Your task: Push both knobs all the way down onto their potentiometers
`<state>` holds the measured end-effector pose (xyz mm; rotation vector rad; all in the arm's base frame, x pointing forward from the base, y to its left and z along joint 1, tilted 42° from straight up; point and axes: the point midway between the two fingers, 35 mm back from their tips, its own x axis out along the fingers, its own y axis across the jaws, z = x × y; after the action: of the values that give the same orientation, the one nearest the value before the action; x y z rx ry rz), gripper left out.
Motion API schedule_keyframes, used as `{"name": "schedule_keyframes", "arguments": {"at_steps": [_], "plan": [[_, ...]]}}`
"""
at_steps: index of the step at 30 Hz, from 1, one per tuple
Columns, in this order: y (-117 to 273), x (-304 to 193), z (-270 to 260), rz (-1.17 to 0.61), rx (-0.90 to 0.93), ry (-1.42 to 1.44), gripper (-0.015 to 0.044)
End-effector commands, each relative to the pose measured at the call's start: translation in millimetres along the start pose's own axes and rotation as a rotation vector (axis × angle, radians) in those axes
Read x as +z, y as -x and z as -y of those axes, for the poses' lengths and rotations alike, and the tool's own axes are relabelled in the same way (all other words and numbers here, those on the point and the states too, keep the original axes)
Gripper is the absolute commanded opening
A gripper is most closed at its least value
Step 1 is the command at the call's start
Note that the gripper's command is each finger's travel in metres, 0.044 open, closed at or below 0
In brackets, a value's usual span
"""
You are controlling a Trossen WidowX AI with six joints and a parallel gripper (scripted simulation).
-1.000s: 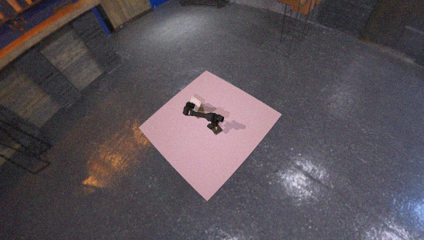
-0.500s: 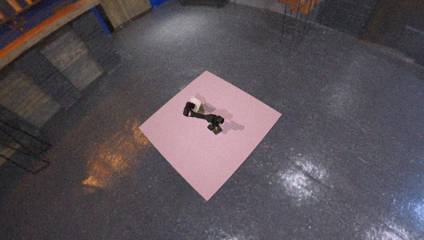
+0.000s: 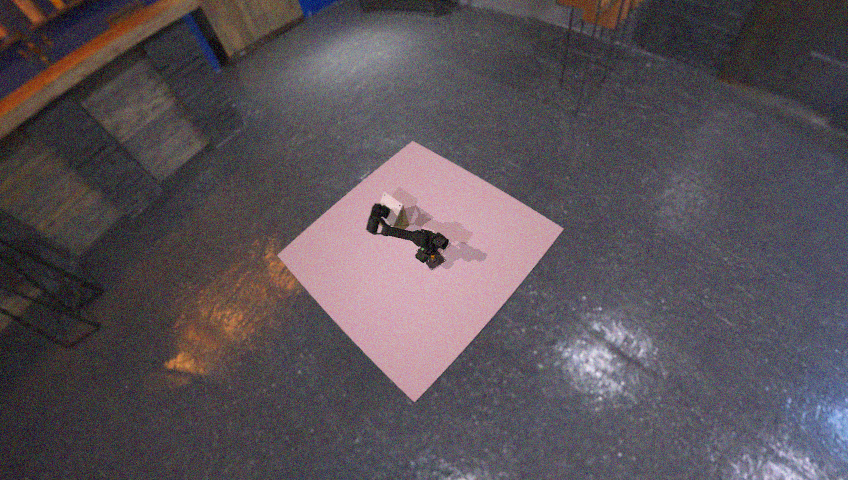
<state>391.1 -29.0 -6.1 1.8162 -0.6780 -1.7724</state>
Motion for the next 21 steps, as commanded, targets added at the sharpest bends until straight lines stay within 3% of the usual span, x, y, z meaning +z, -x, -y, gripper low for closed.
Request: {"name": "schedule_keyframes", "arguments": {"at_steps": [1,21], "plan": [[-0.6,-0.2,-0.5,-0.001,0.005,0.003,0.0],[-6.0,-0.2,-0.6,-0.001,0.005,0.003,0.0]]}}
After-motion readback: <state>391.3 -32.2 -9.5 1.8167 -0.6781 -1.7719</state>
